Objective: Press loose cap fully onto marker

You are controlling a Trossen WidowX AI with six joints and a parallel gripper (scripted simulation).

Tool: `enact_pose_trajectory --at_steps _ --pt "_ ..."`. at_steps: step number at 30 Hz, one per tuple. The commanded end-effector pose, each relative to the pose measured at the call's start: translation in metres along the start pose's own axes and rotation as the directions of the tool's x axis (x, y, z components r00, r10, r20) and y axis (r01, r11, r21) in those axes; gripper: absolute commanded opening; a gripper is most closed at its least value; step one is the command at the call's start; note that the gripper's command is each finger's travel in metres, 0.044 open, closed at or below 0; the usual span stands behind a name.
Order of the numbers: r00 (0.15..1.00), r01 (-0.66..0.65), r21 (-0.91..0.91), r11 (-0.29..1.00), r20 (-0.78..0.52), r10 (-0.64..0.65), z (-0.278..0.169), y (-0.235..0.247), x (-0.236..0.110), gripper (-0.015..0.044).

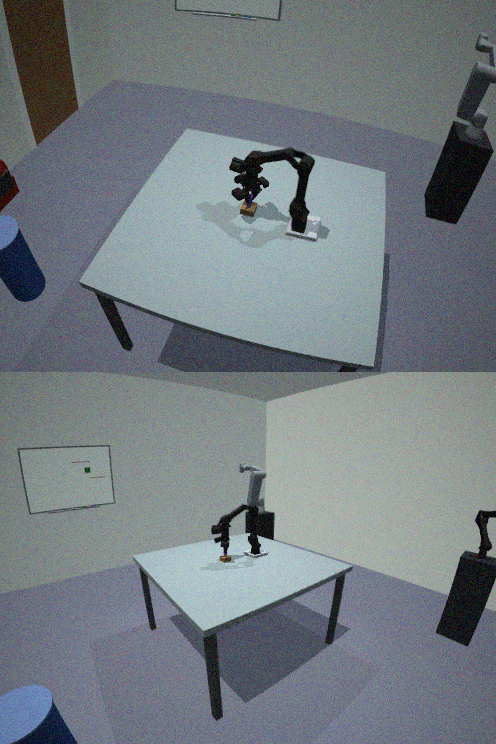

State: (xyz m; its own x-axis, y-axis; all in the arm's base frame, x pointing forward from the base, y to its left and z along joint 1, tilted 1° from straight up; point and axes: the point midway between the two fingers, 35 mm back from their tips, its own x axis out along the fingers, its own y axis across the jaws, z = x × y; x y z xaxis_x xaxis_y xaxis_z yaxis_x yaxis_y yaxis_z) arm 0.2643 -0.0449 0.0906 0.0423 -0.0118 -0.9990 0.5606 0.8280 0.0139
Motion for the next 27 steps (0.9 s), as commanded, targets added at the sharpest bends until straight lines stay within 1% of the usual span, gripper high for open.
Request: enact_pose_trajectory --at_steps 1,7,23,24,27 --pt "1.000 -0.002 -0.004 1.000 0.000 0.002 -0.0001 0.0002 0.0027 0.0000" --pt "1.000 -0.002 -0.004 1.000 0.000 0.002 -0.0002 0.0001 0.0028 0.0000" --pt "1.000 0.000 0.000 1.000 0.000 0.000 -0.0004 -0.0002 0.0022 0.0420" --pt "1.000 0.000 0.000 1.000 0.000 0.000 -0.0004 -0.0002 0.0022 0.0440" --pt "1.000 0.000 0.000 1.000 0.000 0.000 -0.0001 -0.0001 0.0002 0.0440"
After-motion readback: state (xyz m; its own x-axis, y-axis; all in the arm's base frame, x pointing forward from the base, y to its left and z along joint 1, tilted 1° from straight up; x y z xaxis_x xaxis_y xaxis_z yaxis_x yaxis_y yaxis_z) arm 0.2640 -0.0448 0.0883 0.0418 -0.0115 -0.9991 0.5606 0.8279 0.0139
